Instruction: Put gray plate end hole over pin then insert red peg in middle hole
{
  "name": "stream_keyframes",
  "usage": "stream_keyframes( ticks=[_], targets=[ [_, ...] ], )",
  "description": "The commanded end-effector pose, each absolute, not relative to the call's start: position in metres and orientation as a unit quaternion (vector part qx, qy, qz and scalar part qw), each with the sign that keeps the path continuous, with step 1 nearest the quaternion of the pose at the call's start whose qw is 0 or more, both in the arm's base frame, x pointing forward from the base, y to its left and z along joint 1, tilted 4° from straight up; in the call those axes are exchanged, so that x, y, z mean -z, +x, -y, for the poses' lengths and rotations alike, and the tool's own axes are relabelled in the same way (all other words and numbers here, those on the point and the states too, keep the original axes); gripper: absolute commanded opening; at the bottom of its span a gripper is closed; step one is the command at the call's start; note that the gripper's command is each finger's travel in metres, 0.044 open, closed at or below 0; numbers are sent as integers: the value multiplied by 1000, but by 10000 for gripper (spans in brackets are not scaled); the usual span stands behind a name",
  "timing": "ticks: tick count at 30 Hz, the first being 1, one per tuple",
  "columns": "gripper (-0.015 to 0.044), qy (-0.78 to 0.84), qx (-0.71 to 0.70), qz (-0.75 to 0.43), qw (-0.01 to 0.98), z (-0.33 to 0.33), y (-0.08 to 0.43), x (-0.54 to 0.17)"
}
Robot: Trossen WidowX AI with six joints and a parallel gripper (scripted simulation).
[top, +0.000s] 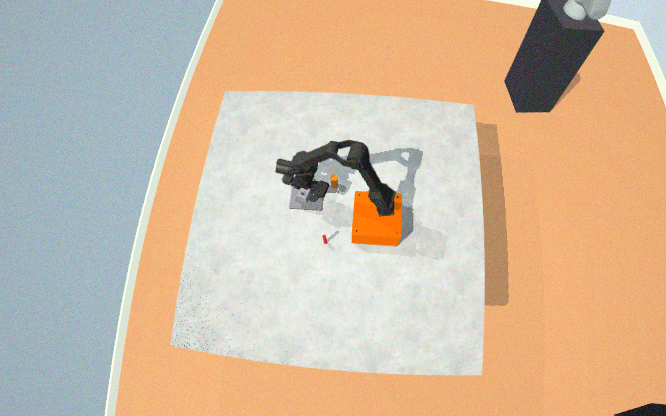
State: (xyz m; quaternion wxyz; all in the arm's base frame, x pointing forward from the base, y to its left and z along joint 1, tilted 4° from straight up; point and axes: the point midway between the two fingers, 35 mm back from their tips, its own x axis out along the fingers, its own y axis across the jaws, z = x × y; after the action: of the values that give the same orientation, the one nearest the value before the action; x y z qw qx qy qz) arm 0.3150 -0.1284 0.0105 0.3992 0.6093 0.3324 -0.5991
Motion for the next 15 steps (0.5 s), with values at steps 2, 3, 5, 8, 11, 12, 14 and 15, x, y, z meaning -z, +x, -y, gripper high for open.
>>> stream_keyframes(
  ticks=[2,3,5,8,11,12,14,15],
  targets=[
    [0,610,600,-333,396,128,314,-1],
    [0,610,600,-333,396,128,314,2],
    [0,610,600,-333,396,128,315,4],
    [0,610,600,-333,396,128,315,5],
    [0,610,600,-333,396,128,315,8],
    [0,610,600,-333,396,129,315,9],
    [0,610,600,-333,396,129,315,12],
    [0,610,600,-333,396,129,315,14]
  ],
)
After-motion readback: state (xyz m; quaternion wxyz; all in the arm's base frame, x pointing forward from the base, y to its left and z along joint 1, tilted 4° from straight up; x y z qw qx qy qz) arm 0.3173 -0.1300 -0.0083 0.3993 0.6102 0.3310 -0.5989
